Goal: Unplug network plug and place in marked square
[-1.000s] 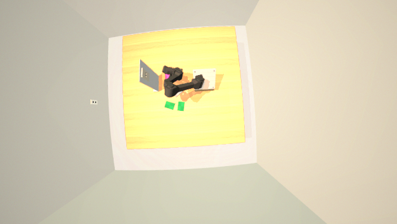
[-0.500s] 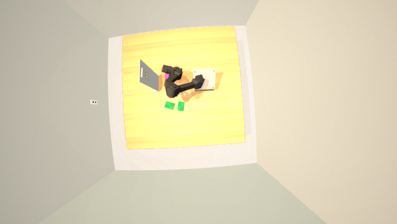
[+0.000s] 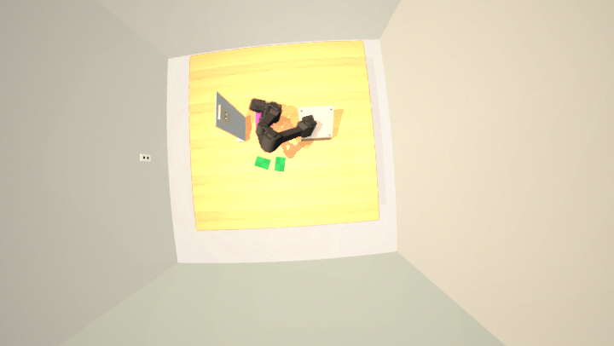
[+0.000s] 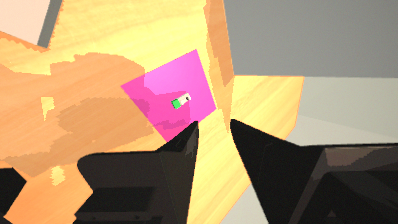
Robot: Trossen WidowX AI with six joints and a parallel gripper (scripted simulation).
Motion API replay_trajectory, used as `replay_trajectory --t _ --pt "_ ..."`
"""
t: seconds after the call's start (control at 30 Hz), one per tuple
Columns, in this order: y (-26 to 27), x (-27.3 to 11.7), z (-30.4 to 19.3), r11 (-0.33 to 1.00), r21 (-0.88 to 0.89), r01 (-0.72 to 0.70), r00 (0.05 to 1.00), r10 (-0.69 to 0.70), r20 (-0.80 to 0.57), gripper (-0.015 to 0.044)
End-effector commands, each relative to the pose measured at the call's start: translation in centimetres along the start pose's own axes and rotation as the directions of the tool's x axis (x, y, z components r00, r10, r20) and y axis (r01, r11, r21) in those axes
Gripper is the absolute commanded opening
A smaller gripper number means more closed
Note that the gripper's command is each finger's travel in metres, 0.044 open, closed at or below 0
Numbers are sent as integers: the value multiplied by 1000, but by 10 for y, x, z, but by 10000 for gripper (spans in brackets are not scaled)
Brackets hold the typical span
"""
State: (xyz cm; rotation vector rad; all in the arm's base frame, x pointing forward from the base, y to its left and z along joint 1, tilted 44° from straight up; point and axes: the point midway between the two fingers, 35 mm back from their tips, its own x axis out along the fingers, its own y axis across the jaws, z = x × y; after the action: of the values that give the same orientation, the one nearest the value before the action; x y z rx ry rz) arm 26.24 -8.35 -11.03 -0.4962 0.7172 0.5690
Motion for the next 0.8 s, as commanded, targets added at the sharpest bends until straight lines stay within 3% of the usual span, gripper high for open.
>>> replay_trajectory --t 0.0,0.77 --pt "-3 -4 1 1000 -7 2 1000 -2 5 156" --pt "-13 -27 2 1000 -6 5 1000 -4 9 156"
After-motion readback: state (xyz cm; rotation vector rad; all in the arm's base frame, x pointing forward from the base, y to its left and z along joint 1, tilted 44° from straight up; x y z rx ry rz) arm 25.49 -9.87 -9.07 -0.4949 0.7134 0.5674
